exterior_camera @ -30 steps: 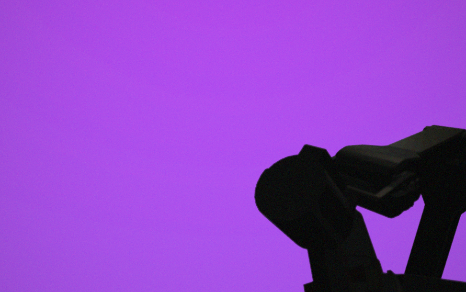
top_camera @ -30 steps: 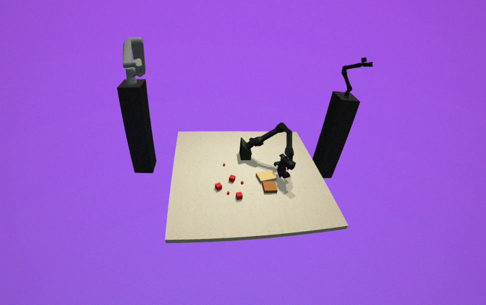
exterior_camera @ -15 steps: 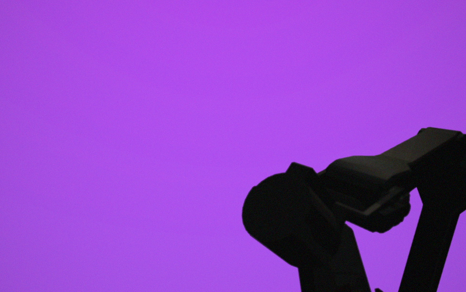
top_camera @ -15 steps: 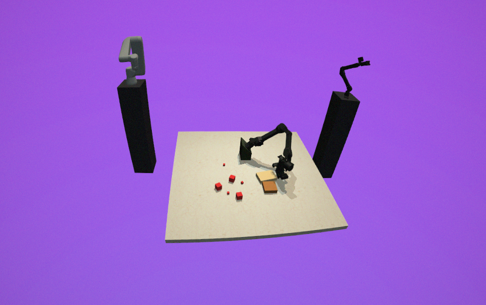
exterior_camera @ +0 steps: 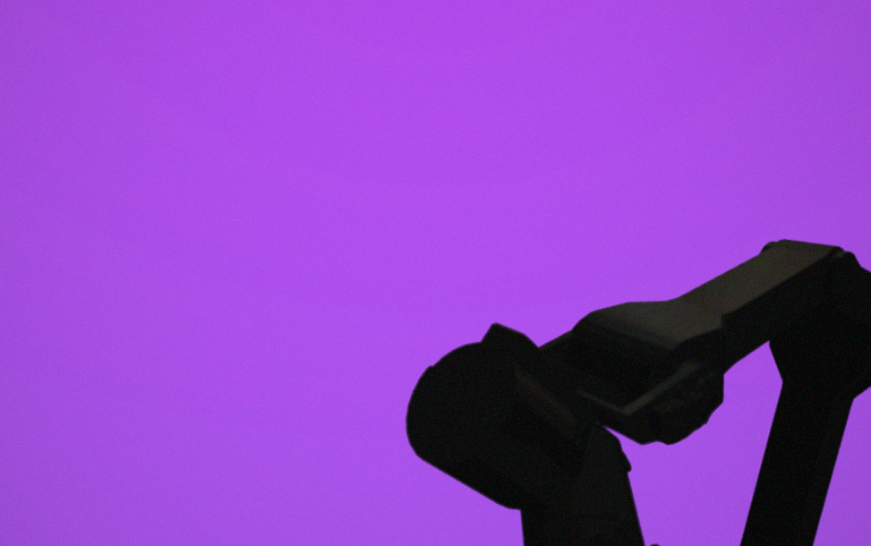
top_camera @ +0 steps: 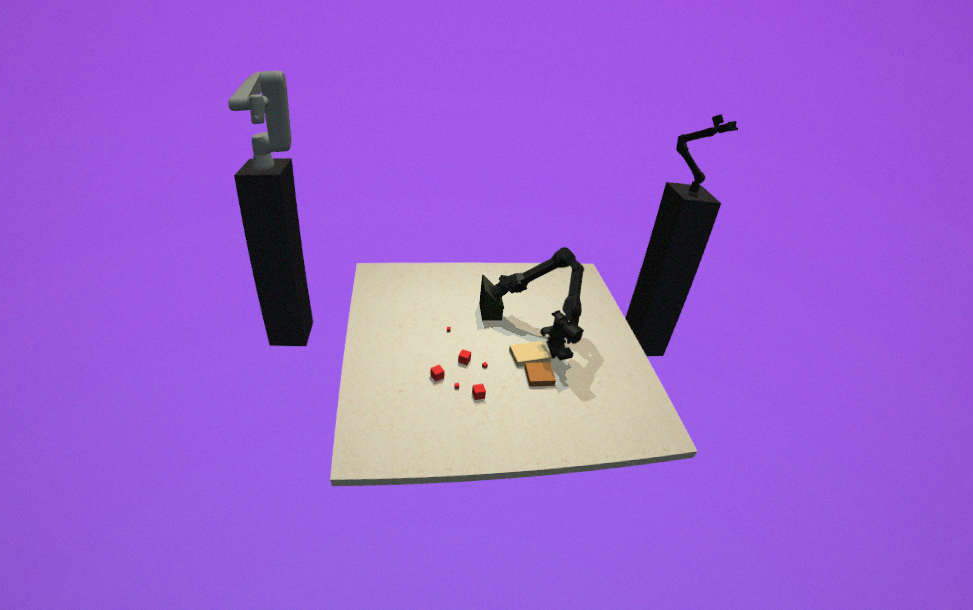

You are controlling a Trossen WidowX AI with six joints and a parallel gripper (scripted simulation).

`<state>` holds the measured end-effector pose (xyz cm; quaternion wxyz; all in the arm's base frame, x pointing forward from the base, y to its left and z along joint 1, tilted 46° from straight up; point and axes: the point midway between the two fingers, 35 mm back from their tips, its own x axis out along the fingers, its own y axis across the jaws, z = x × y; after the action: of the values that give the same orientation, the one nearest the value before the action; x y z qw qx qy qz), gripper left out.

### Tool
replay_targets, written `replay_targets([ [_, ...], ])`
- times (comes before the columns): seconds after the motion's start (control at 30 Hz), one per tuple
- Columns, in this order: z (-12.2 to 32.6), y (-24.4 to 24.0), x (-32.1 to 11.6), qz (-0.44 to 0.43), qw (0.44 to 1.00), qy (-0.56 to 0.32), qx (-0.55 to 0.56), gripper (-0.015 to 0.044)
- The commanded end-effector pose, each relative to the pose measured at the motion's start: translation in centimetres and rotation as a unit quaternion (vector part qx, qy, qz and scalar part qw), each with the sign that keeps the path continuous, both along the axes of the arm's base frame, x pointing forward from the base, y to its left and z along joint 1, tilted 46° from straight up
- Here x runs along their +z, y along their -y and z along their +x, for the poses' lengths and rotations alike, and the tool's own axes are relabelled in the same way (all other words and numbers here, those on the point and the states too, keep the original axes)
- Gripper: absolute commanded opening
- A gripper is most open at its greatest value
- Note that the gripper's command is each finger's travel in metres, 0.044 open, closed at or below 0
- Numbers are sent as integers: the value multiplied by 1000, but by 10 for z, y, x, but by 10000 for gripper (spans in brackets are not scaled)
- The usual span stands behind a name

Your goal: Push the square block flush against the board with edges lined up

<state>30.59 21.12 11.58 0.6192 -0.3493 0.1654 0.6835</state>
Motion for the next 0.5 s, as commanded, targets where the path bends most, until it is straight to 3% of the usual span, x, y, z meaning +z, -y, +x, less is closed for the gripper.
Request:
replay_targets([
  [0.0, 0, 5, -12, -5, 1000, -8, 2, 0],
  [0.47, 6, 21, -29, -6, 1000, -8, 2, 0],
])
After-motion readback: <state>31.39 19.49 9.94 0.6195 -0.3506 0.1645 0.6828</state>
